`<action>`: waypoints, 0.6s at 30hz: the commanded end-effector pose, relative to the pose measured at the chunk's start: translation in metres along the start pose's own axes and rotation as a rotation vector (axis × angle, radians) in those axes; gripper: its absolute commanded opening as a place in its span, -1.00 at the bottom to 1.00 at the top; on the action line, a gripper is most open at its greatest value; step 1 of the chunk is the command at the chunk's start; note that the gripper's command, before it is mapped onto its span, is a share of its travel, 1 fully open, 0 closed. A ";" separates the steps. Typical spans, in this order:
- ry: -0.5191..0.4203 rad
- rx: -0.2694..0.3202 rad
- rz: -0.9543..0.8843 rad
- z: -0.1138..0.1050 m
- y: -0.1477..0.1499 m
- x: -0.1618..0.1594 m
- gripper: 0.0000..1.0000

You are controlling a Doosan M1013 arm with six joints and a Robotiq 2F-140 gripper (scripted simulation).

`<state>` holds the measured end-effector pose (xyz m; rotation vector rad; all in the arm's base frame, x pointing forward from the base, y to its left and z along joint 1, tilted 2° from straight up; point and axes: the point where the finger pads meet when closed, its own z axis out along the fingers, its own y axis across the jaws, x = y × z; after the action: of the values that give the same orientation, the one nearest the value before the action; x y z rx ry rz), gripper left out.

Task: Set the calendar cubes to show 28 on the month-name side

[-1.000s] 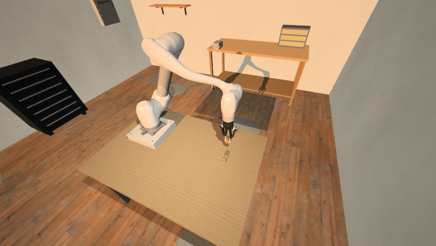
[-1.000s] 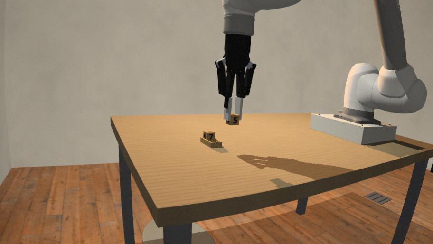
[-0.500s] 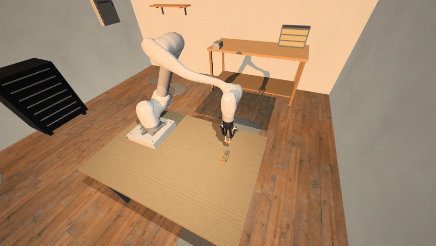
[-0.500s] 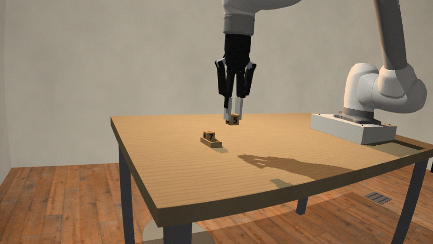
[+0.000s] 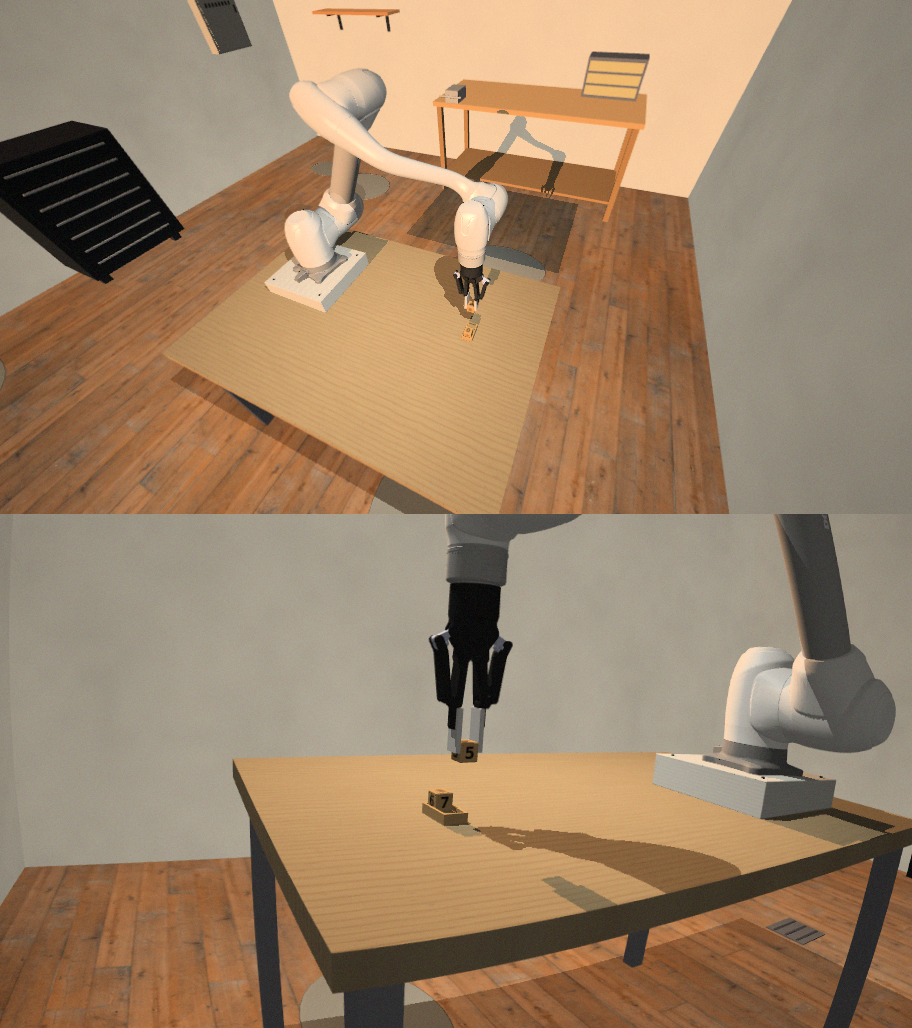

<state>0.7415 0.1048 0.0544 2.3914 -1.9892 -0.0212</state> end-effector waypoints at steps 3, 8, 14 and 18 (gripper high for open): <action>0.002 0.004 -0.008 -0.007 -0.003 0.022 -0.51; 0.002 0.004 -0.008 -0.007 -0.003 0.022 -0.51; 0.002 0.004 -0.008 -0.007 -0.003 0.022 -0.51; 0.002 0.004 -0.008 -0.006 -0.003 0.022 -0.51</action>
<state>0.7455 0.0858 0.0572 2.3940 -1.9868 -0.0218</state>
